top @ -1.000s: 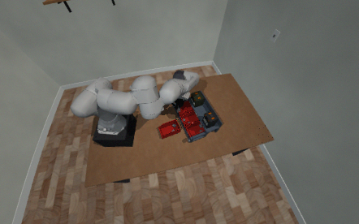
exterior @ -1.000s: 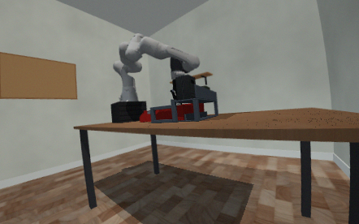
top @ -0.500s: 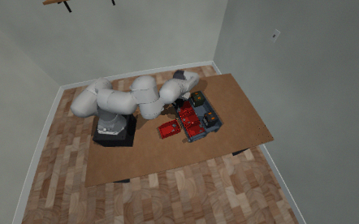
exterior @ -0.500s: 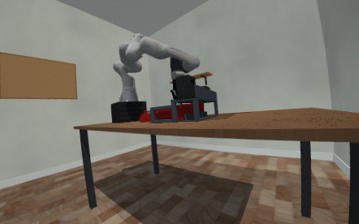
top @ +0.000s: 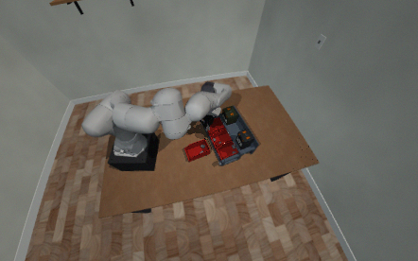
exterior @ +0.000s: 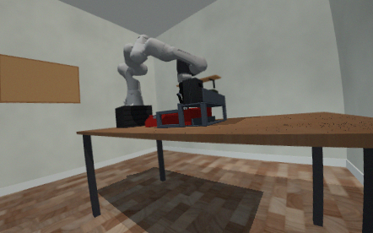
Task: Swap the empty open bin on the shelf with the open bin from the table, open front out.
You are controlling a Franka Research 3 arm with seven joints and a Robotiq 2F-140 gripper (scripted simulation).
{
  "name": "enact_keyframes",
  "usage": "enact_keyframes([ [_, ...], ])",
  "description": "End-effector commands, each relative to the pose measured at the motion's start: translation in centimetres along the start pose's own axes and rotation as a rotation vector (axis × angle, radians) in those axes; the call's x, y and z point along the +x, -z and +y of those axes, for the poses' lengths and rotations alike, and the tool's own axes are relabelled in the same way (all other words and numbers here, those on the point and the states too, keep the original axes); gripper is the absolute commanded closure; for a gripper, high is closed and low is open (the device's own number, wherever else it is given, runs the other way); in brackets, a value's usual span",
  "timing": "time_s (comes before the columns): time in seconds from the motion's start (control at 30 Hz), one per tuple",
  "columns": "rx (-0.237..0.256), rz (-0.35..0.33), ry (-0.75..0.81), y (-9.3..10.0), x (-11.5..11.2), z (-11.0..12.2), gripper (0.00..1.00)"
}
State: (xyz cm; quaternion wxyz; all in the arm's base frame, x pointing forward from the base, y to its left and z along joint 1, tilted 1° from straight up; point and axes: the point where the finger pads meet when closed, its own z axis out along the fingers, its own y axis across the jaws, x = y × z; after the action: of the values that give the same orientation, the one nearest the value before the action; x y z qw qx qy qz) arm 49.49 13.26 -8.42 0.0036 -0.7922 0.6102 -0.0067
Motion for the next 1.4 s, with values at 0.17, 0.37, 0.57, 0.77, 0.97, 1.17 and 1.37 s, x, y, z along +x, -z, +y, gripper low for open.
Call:
enact_keyframes([
  [0.17, 0.003, 0.000, -0.009, 0.2, 0.1, 0.3, 1.00],
  [0.37, 0.003, 0.000, -0.009, 0.2, 0.1, 1.1, 1.00],
  [0.57, 0.003, 0.000, -0.009, 0.2, 0.0, 2.2, 1.00],
  [0.77, 0.003, 0.000, -0.009, 0.2, 0.0, 3.1, 1.00],
  [0.97, 0.003, 0.000, -0.009, 0.2, 0.0, 4.7, 1.00],
  [1.17, 0.003, 0.000, -0.009, 0.2, 0.0, 6.5, 1.00],
  [1.37, 0.003, 0.000, -0.009, 0.2, 0.0, 7.8, 1.00],
])
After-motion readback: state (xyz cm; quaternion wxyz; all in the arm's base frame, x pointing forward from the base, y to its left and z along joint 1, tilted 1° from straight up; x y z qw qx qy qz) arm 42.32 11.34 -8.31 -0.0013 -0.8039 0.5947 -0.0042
